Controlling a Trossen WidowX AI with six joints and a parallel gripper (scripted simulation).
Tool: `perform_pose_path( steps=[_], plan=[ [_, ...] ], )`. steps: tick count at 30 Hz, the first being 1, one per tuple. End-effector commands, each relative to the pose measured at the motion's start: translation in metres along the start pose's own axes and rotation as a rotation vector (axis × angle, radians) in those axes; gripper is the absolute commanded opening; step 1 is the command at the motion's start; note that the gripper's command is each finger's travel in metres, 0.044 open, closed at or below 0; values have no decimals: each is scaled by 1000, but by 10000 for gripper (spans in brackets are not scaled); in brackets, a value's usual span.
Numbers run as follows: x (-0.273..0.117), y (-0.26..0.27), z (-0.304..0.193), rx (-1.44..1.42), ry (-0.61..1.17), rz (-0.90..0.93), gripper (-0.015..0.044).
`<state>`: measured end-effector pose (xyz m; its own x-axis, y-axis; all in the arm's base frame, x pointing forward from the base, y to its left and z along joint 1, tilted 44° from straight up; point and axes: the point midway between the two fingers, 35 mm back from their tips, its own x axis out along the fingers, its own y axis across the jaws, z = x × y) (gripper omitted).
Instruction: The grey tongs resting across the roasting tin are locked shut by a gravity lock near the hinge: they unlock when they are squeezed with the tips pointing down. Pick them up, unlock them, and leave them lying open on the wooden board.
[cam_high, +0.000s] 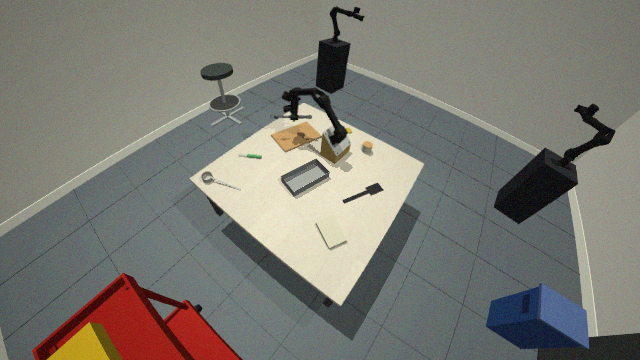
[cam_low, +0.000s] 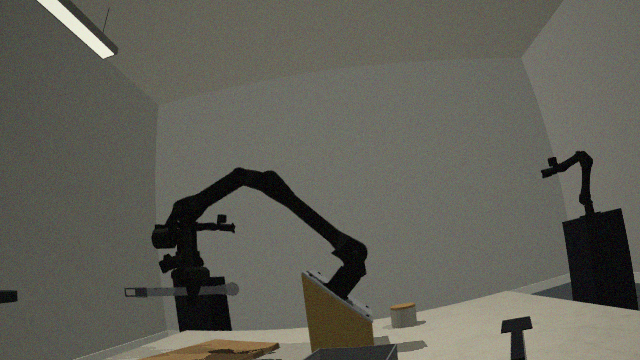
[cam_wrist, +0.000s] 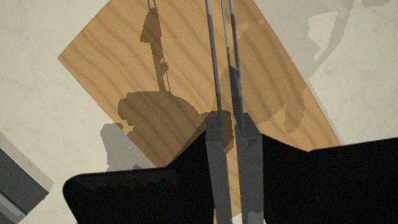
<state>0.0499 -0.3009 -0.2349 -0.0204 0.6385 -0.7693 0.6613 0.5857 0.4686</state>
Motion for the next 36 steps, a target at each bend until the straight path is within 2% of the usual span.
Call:
perform_pose_path(
  steps=[1,18,36],
  plan=[
    [0,-5,1,17,-90,15,-150],
    [7,-16,2,48,-448,53,-150],
    [-3,-17,-10,45,-817,47,-150]
  ],
)
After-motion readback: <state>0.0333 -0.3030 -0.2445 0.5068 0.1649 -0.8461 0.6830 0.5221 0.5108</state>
